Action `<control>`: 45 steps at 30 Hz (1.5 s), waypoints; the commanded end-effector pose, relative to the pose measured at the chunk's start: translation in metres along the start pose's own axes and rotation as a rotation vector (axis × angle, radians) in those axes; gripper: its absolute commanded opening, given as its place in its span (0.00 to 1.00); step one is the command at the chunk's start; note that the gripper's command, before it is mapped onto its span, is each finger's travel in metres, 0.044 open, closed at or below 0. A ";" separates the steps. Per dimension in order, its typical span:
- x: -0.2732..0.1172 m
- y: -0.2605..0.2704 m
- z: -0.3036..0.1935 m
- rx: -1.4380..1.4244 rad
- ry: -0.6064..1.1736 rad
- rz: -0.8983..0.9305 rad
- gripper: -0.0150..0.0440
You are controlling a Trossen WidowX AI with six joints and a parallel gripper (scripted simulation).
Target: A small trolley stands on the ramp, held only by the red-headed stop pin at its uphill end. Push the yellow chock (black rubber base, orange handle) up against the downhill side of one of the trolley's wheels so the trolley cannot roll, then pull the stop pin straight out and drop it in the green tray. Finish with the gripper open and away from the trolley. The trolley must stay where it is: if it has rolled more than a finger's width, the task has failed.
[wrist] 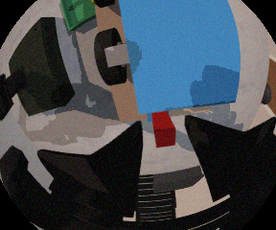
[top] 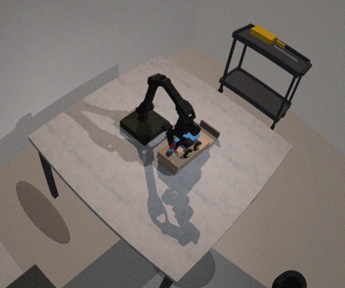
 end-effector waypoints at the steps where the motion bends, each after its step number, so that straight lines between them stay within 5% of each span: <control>1: 0.007 0.001 0.000 -0.005 0.002 0.004 0.58; 10: 0.018 0.002 0.000 -0.005 0.002 0.005 0.58; 15: 0.014 0.001 0.000 0.000 0.001 0.001 0.35; 24: 0.014 0.001 0.000 0.000 0.001 0.002 0.25; 45: -0.002 0.003 -0.001 -0.005 0.002 0.005 0.25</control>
Point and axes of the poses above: the point midway between the two fingers, 35 mm back from their tips, its own x axis out along the fingers, its own y axis across the jaws, z = x × y, the point moved 1 cm from there along -x, back along the fingers, and after that the axes turned 5 degrees about -x, right-handed, at the moved point
